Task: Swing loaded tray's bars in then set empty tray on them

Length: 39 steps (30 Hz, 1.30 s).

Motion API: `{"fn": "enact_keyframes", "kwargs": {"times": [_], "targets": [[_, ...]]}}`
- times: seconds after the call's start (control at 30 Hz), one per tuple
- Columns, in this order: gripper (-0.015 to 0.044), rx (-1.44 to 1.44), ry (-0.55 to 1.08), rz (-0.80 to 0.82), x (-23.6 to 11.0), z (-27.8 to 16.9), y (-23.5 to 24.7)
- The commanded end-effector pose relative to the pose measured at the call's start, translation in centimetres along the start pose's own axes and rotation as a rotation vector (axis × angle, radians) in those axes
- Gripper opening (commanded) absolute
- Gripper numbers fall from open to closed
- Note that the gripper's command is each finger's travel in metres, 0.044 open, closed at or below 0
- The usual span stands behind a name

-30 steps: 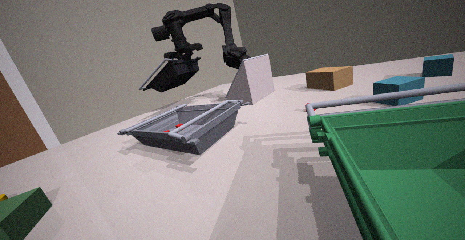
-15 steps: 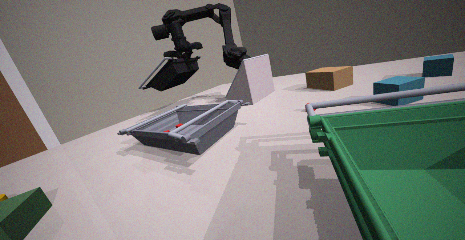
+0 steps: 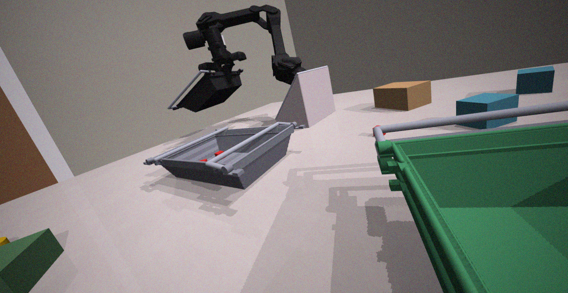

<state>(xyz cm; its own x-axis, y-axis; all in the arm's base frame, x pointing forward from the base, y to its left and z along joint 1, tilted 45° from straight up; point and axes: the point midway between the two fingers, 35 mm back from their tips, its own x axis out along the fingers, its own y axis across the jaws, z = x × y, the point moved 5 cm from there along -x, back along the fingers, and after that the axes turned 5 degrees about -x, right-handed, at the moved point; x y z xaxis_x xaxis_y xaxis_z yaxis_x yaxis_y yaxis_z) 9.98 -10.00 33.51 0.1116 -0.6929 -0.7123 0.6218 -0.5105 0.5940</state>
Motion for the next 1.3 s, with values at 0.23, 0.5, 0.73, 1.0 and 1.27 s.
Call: {"fn": "enact_keyframes", "kwargs": {"times": [0.23,0.5,0.73,1.0,1.27], "targets": [[0.0000,-0.117,0.036,-0.012,0.5,-3.5,1.9],[0.0000,-0.215,0.055,-0.029,0.9,-6.5,2.8],[0.0000,-0.301,0.068,-0.041,1.1,-9.4,3.2],[0.0000,-0.401,0.079,-0.051,1.3,-12.7,3.2],[0.0000,-0.501,0.085,-0.058,1.3,-16.2,2.8]]}}
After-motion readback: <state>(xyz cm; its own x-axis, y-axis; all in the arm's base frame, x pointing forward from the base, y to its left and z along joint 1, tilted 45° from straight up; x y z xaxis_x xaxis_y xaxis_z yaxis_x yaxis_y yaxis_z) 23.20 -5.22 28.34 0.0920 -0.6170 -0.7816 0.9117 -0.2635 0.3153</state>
